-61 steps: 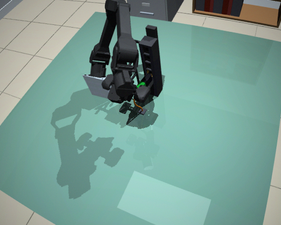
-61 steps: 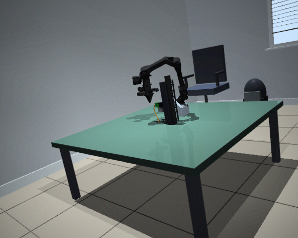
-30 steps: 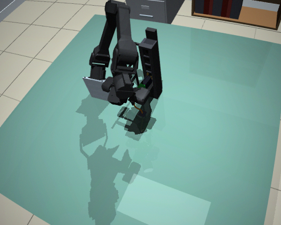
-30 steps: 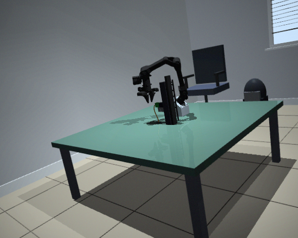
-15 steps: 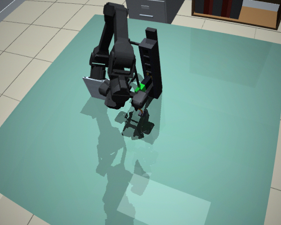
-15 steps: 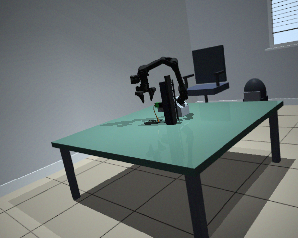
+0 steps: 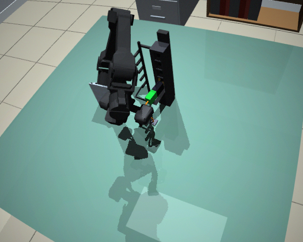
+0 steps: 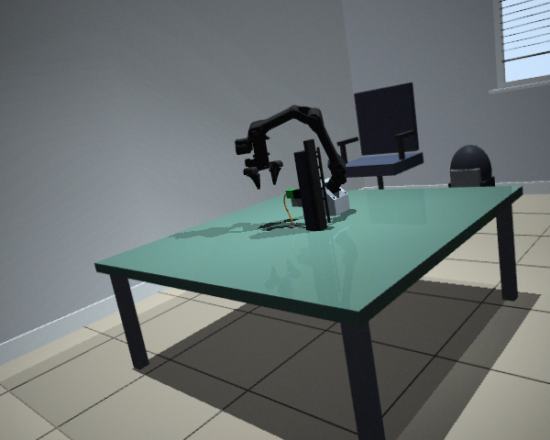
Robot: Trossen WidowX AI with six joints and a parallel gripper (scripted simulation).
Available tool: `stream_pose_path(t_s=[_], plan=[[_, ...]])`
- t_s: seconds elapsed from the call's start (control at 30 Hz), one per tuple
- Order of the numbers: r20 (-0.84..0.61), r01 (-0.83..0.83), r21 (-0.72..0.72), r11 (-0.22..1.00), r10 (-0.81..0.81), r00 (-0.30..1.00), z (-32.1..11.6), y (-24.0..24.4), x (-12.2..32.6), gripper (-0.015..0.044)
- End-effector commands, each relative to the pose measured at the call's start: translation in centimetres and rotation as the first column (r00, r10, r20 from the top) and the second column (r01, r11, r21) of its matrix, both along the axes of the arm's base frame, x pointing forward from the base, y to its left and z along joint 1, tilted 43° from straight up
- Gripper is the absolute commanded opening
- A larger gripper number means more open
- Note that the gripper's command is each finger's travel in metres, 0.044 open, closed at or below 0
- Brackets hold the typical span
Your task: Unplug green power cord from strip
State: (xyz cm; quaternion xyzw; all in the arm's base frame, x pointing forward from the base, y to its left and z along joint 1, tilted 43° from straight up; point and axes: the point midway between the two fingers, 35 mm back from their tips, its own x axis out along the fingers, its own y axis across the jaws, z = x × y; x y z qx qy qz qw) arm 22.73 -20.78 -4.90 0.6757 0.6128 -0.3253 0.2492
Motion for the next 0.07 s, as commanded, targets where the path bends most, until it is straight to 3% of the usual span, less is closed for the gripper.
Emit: stream_pose_path(t_s=[0.0,0.03], plan=[[-0.001,-0.006,0.001,1.000,0.006,1.000,-0.02,-0.02,-0.10,0.0440],[-0.001,-0.006,0.001,1.000,0.006,1.000,-0.02,-0.02,-0.10,0.0440]])
